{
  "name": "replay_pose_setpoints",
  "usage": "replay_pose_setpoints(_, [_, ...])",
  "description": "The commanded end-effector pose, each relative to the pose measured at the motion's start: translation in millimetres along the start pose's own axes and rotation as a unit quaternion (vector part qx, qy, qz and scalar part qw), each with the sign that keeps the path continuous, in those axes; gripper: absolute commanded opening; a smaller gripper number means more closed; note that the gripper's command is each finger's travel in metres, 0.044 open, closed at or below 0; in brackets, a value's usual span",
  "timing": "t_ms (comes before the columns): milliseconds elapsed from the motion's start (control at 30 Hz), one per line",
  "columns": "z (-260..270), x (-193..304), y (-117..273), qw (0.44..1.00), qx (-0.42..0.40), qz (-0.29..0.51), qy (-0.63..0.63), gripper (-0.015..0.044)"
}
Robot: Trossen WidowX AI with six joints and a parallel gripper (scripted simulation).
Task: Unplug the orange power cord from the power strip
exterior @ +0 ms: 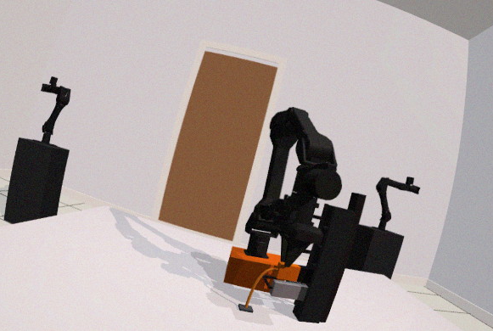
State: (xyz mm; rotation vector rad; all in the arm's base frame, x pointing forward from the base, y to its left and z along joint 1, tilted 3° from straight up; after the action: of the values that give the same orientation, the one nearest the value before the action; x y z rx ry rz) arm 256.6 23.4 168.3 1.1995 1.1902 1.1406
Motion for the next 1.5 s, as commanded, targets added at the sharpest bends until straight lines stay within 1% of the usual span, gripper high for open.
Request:
replay_pose_setpoints(0, [-1, 1, -6, 1.0, 0.002, 0.002, -0.002, 0.016])
replay_pose_setpoints(200, [-1, 1, -10, 1.0, 0.002, 0.002, -0.002, 0.016])
replay_pose_setpoints(333, [0, 0, -7, 1.0, 0.001, 0.0, 0.0, 0.0055])
replay_pose_setpoints(600, [0, 0, -7, 1.0, 0.001, 0.0, 0.0, 0.0002])
replay_pose_setpoints(1467, [5, -38, -8, 1.0, 0.001, -0.001, -0.001, 0.0])
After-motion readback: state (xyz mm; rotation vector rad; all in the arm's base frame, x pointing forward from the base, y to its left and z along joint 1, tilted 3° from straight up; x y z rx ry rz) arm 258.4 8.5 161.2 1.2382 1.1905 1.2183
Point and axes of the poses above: the point midway between the two fingers, 35 mm back from their tips, its own y axis back along the fingers, its own z axis across the jaws, x = y × z, the point moved 9 cm from there along y, back along the fingers, and after that the axes turned 4 degrees about -y, right-handed, at the moved point
